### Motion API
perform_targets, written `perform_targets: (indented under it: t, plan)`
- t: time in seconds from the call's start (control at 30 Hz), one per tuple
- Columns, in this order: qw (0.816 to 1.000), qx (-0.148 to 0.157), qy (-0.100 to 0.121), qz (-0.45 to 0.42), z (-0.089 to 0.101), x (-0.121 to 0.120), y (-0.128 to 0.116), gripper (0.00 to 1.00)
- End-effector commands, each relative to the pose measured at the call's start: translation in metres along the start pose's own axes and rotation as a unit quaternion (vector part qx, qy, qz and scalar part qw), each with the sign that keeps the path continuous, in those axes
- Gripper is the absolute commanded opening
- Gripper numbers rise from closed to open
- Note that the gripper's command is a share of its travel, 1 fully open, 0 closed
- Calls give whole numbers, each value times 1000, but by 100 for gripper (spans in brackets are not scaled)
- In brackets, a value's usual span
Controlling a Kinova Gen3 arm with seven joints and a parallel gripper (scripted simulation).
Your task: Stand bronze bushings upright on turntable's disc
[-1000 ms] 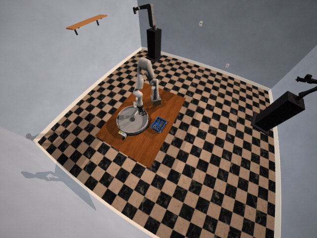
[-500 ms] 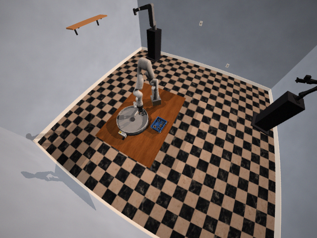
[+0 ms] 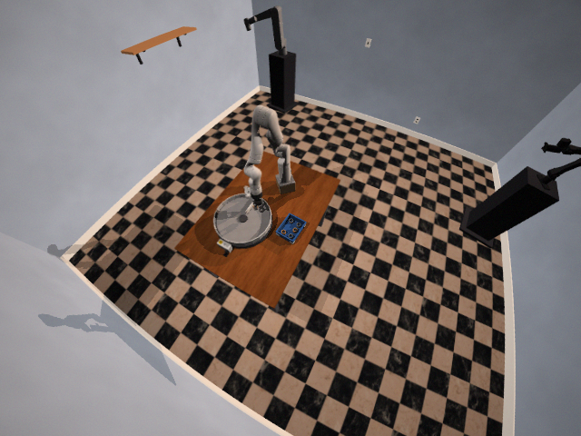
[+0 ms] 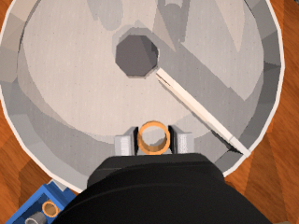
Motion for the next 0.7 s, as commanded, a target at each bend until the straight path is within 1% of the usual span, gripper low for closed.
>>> perform_targets:
  t: [0.0, 0.17, 0.23, 0.67]
  plan:
    - [1000, 1, 0, 0, -1, 0, 0, 0]
    - [1000, 1, 0, 0, -21, 0, 1, 0]
    - [1000, 1, 0, 0, -25, 0, 1, 0]
    - [1000, 1, 0, 0, -26, 0, 1, 0]
Point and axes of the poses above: the point where the finger pads meet when closed, its own z axis back along the fingers, its own x axis across the jaws, y = z × x, the point moved 4 cm from there along z, back along the fingers, and after that the axes turned 12 degrees about z, right-handed, at the moved point
